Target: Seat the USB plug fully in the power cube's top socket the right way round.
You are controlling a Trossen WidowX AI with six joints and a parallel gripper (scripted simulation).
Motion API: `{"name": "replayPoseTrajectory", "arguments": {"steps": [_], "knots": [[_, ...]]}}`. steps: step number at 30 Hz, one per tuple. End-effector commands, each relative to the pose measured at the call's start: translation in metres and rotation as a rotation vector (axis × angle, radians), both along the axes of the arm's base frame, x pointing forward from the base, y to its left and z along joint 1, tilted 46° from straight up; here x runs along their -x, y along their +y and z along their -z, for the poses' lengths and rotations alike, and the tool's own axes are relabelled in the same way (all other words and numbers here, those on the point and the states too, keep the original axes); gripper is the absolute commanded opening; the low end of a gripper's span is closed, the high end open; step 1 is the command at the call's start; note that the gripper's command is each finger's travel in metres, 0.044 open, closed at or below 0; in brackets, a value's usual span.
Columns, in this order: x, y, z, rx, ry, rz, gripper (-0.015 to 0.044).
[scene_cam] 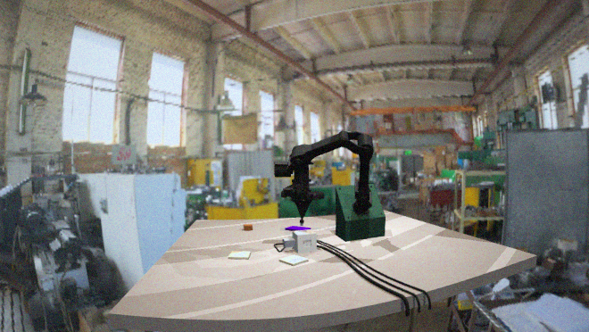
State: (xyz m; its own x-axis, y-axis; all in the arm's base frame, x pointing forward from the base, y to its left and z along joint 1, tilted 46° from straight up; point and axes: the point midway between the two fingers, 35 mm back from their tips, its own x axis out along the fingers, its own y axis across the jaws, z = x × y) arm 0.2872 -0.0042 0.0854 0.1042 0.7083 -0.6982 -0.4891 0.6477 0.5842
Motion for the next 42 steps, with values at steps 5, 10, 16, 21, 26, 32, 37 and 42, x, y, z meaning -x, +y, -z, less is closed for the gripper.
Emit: {"name": "replayPoseTrajectory", "arguments": {"steps": [5, 10, 16, 21, 26, 32, 37, 42], "knots": [[0.0001, 0.0002, 0.0003, -0.02, 0.138, 0.136, 0.0], [0.0001, 0.0002, 0.0003, -0.034, 0.231, 0.227, 0.0], [0.0001, 0.0002, 0.0002, -0.05, 0.342, 0.337, 0.0], [0.0001, 0.0002, 0.0002, -0.064, 0.435, 0.429, 0.0], [0.0001, 0.0002, 0.0002, -0.077, 0.528, 0.52, 0.0], [0.0001, 0.0002, 0.0002, -0.094, 0.639, 0.63, 0.0], [0.0001, 0.0002, 0.0002, -0.107, 0.732, 0.721, 0.0], [0.0001, 0.0002, 0.0002, -0.121, 0.824, 0.812, 0.0]]}}
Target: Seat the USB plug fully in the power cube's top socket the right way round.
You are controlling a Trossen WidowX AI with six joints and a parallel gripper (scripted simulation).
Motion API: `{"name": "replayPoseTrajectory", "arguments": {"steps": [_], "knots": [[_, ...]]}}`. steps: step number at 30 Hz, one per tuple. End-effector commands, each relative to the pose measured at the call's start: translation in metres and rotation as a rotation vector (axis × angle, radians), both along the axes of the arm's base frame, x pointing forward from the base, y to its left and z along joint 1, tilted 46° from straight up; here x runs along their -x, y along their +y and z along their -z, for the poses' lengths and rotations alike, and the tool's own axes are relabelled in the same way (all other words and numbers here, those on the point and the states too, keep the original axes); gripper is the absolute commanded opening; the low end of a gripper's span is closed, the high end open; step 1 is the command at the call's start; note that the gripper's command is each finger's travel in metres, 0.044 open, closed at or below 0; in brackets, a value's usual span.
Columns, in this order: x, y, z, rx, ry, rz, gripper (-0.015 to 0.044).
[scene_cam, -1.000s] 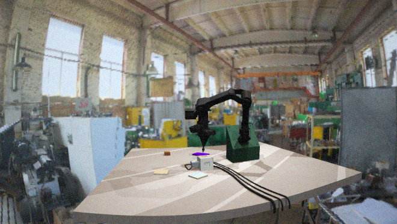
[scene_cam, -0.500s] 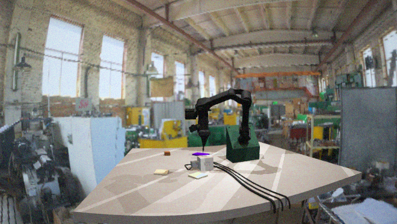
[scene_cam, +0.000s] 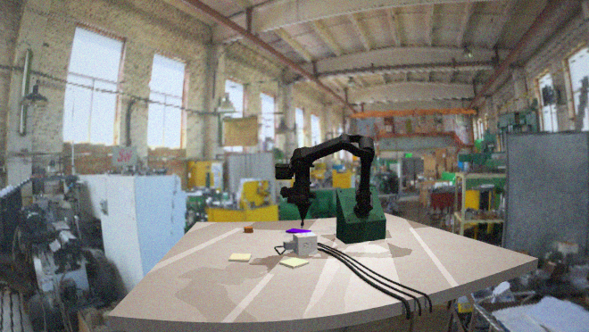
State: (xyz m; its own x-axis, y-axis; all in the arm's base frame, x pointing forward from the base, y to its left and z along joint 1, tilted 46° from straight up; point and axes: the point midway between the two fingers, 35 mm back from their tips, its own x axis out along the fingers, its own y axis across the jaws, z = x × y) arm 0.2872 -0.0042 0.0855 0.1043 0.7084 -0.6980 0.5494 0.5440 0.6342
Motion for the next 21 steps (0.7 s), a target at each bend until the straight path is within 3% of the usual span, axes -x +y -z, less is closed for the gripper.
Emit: {"name": "replayPoseTrajectory", "arguments": {"steps": [1, 21], "knots": [[0.0001, 0.0002, 0.0003, -0.009, 0.064, 0.063, 0.0], [0.0001, 0.0002, 0.0003, -0.064, 0.435, 0.429, 0.0]]}}
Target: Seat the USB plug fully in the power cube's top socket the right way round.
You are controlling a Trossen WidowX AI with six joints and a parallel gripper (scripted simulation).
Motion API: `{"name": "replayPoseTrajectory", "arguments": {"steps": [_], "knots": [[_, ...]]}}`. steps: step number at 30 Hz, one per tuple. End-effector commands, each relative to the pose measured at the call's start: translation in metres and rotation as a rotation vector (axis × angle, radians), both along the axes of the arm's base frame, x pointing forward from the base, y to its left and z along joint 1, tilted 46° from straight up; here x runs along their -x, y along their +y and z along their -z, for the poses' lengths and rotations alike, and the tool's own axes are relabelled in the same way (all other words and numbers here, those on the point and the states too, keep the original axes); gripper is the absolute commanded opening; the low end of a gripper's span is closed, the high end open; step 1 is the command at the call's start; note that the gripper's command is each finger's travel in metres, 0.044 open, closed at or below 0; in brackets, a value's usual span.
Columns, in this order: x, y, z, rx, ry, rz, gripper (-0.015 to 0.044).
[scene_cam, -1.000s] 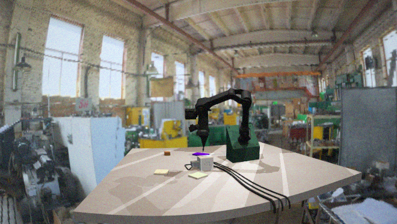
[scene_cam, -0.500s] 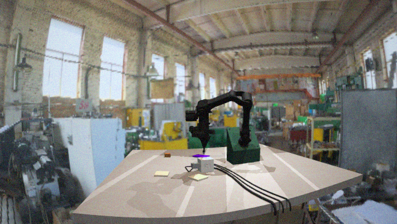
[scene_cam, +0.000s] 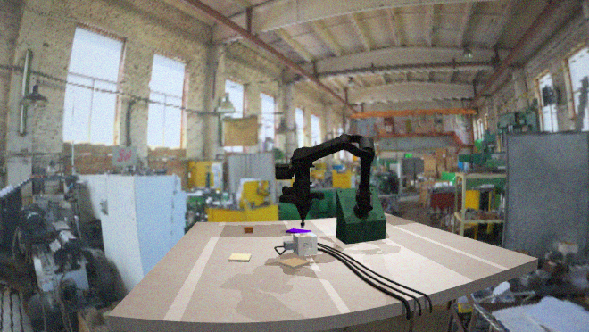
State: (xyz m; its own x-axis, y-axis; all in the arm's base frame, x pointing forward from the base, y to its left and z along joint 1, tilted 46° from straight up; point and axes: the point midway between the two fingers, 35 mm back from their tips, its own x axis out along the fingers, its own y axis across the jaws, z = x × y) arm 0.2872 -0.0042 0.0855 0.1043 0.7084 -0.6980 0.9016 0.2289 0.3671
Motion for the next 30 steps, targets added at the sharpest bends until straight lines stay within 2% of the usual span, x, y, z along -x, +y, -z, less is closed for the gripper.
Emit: {"name": "replayPoseTrajectory", "arguments": {"steps": [1, 16, 30], "knots": [[0.0001, 0.0002, 0.0003, -0.009, 0.065, 0.063, 0.0], [0.0001, 0.0002, 0.0003, -0.05, 0.339, 0.334, 0.0], [-0.0001, 0.0001, 0.0002, -0.051, 0.35, 0.345, 0.0]]}}
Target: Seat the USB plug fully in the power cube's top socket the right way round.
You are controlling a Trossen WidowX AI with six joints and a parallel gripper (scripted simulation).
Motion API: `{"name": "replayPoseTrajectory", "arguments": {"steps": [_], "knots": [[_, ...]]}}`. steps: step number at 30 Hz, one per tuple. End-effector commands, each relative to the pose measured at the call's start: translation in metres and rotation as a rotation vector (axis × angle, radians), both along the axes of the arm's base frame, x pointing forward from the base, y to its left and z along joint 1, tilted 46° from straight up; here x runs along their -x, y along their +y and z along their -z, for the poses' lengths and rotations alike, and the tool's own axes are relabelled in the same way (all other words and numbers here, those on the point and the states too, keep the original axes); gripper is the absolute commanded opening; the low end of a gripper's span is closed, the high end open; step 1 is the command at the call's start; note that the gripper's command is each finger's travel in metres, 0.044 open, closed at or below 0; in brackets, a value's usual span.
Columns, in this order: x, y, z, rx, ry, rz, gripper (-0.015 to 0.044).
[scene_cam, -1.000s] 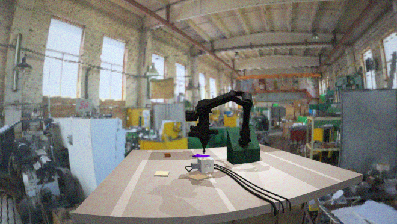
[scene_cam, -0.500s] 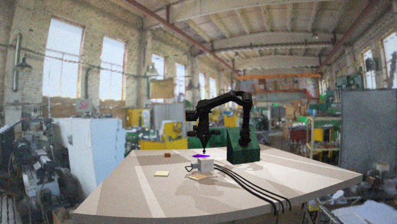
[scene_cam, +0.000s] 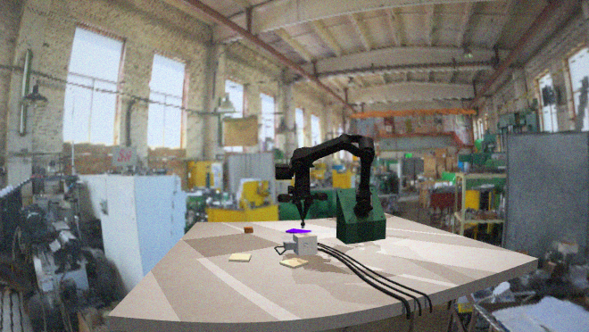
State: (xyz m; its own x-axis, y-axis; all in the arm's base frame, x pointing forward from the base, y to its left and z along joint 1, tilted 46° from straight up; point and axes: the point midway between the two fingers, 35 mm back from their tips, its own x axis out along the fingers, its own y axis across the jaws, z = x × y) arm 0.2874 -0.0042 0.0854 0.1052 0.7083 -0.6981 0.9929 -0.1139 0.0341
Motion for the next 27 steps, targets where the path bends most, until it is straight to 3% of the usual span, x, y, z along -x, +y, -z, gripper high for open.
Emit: {"name": "replayPoseTrajectory", "arguments": {"steps": [1, 27], "knots": [[0.0, 0.0001, 0.0, 0.0, -0.001, -0.001, 0.0], [-0.0003, 0.0032, 0.0013, -0.013, -0.013, -0.012, 0.0]]}}
